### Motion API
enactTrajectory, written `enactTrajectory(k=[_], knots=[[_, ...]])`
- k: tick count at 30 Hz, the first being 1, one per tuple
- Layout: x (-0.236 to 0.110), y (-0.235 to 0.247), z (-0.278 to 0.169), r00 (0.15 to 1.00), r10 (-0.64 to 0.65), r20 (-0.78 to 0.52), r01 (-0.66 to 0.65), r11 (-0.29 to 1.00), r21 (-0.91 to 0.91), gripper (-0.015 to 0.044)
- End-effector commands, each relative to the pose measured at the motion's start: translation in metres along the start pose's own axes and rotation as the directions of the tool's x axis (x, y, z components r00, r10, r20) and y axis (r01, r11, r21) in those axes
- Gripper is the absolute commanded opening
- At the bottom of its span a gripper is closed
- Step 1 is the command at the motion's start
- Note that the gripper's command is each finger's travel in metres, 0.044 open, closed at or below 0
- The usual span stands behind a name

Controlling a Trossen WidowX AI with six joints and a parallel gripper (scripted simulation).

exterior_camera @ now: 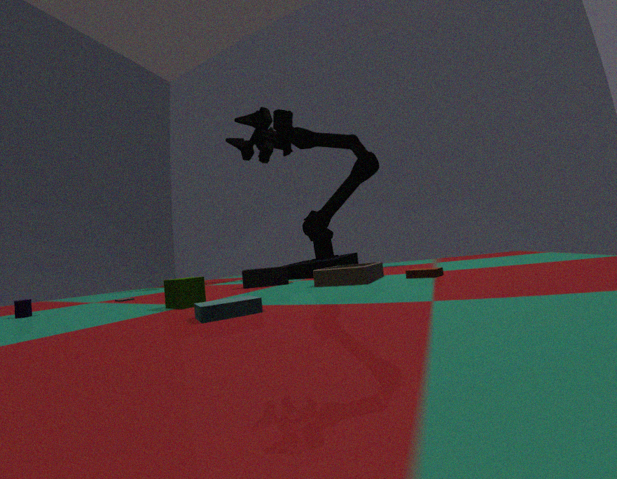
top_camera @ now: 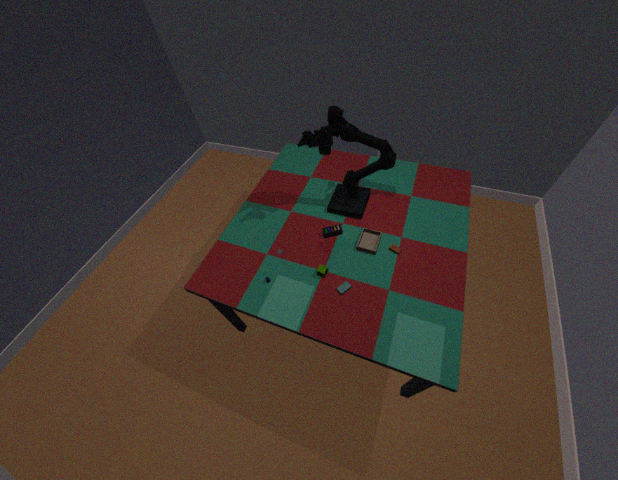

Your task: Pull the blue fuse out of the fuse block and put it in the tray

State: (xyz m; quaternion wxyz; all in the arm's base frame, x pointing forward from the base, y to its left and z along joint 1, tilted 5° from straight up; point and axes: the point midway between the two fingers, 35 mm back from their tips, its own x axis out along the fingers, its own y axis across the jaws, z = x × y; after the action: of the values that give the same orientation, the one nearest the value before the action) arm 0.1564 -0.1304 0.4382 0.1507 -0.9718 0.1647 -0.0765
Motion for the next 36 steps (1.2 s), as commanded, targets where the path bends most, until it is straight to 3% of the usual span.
enactTrajectory(k=[1, 6, 10, 13, 15, 20, 25, 32, 34, 36], knots=[[0.001, 0.001, 0.000, 1.000, 0.000, 0.002, 0.000, 1.000, 0.010, 0.0374], [0.026, 0.020, 0.020, 0.997, 0.005, 0.080, -0.032, 0.942, 0.335, 0.0243], [0.062, 0.036, 0.063, 0.970, 0.007, 0.242, -0.173, 0.718, 0.674, 0.0138], [0.086, 0.037, 0.102, 0.927, -0.002, 0.375, -0.318, 0.528, 0.787, 0.0061], [0.100, 0.034, 0.130, 0.884, -0.007, 0.468, -0.427, 0.400, 0.811, 0.0061], [0.119, 0.014, 0.208, 0.722, -0.007, 0.692, -0.687, 0.113, 0.718, 0.0061], [0.110, -0.011, 0.289, 0.461, 0.049, 0.886, -0.872, -0.162, 0.462, 0.0061], [0.064, -0.040, 0.379, 0.075, 0.262, 0.962, -0.891, -0.416, 0.183, 0.0061], [0.053, -0.043, 0.392, 0.011, 0.322, 0.947, -0.878, -0.449, 0.163, 0.0061], [0.051, -0.043, 0.393, 0.003, 0.332, 0.943, -0.877, -0.453, 0.162, 0.0061]])
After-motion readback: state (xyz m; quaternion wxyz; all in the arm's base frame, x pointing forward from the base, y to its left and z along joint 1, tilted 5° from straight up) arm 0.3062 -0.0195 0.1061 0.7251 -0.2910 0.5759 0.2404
